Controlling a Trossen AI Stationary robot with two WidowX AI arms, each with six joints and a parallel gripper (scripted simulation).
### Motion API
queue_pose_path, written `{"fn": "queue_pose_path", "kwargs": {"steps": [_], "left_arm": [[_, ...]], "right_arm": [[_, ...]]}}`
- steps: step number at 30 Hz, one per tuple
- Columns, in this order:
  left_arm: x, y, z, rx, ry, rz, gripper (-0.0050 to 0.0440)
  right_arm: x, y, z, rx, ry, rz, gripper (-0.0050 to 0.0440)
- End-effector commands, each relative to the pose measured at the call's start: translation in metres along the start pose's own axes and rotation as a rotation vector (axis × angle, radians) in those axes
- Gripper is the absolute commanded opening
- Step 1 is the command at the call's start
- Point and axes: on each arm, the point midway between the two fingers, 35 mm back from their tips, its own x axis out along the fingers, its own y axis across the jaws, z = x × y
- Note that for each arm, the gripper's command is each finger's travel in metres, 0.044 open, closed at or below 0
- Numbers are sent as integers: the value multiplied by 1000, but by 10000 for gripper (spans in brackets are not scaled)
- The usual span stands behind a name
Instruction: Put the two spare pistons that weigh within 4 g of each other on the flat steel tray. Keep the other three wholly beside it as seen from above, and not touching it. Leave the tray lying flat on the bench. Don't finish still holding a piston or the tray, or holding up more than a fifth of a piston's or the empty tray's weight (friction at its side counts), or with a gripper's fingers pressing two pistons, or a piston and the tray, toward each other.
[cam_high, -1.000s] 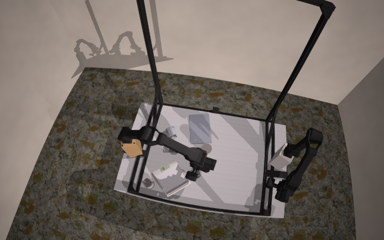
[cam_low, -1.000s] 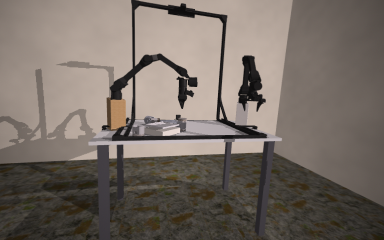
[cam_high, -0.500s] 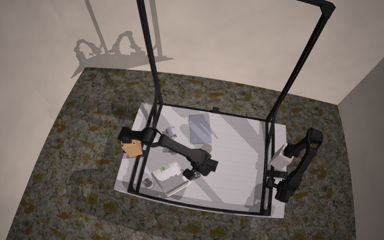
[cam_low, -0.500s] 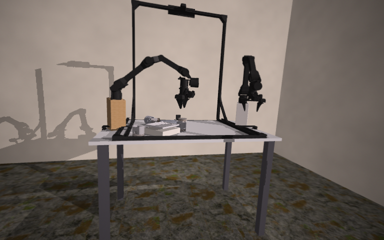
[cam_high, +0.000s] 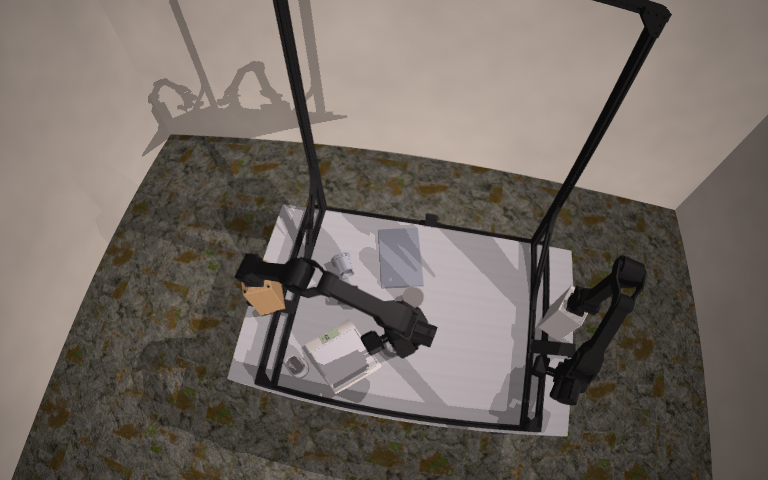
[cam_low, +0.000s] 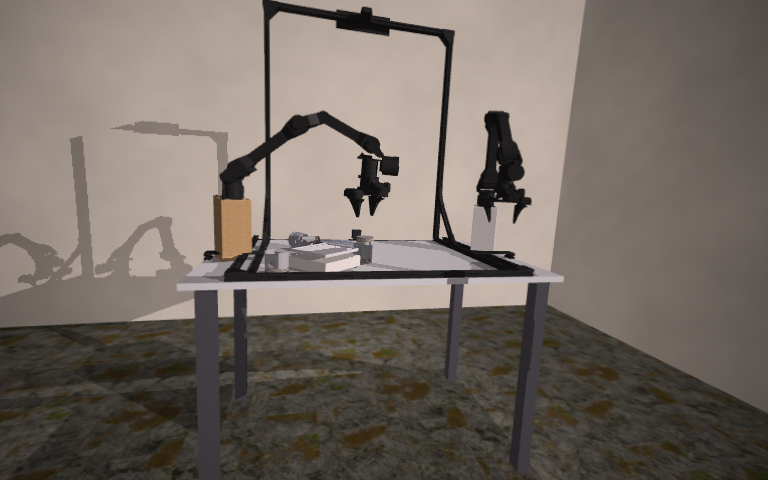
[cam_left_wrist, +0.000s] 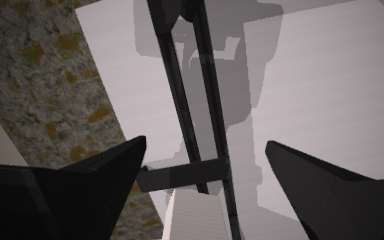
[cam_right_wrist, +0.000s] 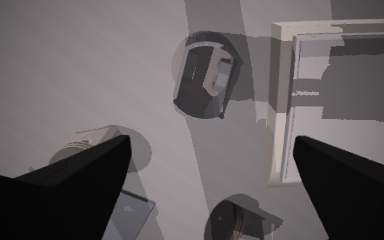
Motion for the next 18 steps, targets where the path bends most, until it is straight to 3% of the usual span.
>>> {"fn": "queue_pose_path", "kwargs": {"steps": [1,9,18], "left_arm": [[0,0,0,1,0,-1,440],[0,0,0,1,0,-1,440],[0,0,0,1,0,-1,440]], "right_arm": [[5,0,0,59,18,-1,378],[5,0,0,270,46,12,378],[17,-1,1,270,46,12,378]]}}
